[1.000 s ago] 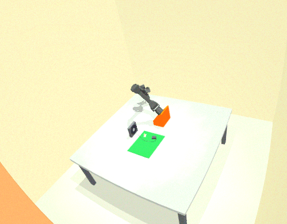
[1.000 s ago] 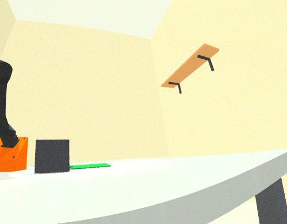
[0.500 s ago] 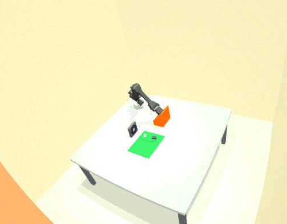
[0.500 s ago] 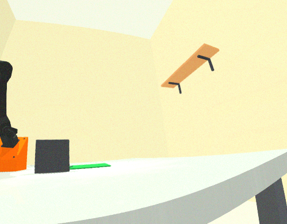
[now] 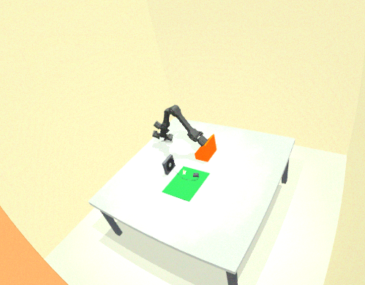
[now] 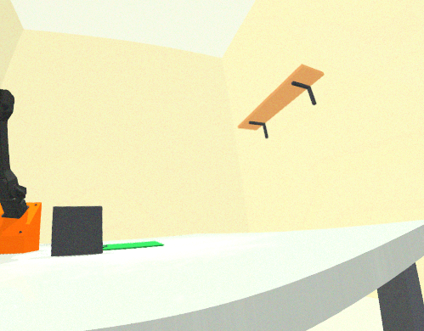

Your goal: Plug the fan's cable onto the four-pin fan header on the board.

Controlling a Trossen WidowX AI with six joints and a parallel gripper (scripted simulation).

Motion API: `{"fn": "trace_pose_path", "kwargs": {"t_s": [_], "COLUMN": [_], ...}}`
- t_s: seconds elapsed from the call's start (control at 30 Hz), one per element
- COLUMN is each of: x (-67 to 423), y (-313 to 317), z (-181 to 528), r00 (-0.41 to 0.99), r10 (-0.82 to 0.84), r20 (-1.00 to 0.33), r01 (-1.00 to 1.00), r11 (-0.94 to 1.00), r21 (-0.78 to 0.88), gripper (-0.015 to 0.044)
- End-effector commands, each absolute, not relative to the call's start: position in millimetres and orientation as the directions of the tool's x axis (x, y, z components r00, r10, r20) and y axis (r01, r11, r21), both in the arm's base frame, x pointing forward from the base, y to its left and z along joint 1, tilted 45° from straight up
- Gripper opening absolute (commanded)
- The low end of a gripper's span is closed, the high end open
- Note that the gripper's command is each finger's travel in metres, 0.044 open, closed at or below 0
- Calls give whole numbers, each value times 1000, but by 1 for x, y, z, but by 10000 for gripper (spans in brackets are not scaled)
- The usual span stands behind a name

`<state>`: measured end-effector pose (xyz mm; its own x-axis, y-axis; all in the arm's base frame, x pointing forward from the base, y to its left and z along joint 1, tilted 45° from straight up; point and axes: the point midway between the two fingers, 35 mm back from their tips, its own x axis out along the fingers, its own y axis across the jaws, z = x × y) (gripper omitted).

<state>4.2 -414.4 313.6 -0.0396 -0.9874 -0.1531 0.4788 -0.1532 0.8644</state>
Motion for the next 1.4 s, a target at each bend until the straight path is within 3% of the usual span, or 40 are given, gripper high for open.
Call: {"fn": "trace_pose_path", "kwargs": {"t_s": [0.0,0.4,0.77,1.13,1.37], "x": [62,212,315,390,413], "y": [-409,-364,-283,-159,-91], "z": [317,289,246,181,133], "r00": [103,435,623,677,631], "r10": [-981,-852,-673,-436,-333], "r20": [-166,-291,-399,-593,-700], "r01": [622,849,770,406,34], "r11": [-67,281,617,893,914], "r21": [780,447,163,-193,-404], "gripper": [210,210,210,210,210]}}
